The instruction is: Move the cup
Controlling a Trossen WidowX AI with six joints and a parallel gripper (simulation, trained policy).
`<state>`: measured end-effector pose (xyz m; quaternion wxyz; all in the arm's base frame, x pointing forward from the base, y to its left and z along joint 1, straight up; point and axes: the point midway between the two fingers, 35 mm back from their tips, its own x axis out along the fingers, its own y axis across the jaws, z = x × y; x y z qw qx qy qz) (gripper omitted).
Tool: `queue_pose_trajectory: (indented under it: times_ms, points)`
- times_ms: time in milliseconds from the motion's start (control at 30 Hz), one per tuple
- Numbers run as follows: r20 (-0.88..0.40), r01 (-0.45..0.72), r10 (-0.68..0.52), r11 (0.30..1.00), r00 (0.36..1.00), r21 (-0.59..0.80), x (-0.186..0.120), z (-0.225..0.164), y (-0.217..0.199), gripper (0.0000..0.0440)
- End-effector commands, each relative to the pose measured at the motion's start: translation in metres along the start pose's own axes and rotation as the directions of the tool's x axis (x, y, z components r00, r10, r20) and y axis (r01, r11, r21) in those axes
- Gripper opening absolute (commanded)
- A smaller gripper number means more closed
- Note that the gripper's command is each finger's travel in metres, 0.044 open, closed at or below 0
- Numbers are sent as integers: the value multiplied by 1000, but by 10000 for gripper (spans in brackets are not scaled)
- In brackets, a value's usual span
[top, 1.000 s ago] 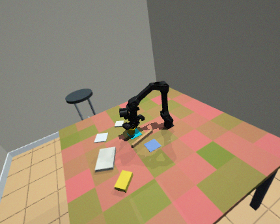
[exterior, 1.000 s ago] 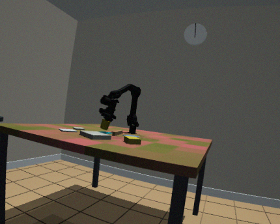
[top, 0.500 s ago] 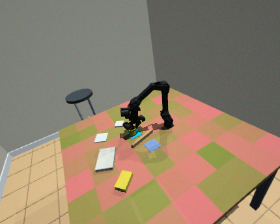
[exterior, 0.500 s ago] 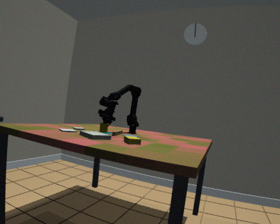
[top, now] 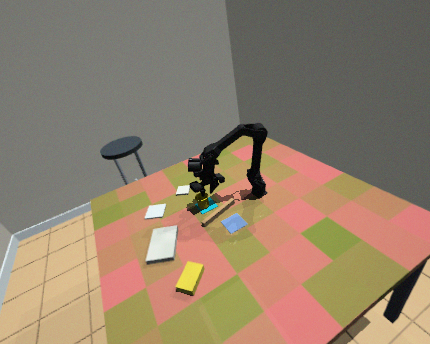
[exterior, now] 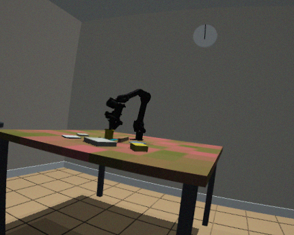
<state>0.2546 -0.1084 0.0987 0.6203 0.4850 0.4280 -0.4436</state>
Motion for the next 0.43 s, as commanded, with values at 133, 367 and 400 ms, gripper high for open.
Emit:
queue_pose_trajectory:
  times_ms: [133, 367, 400]
  points:
    - [8, -48, 48, 999, 999, 17, -21, 5, 0, 261]
    - [38, -98, 96, 995, 995, 32, -46, 15, 3, 353]
    - [41, -102, 101, 994, 994, 36, -49, 17, 3, 373]
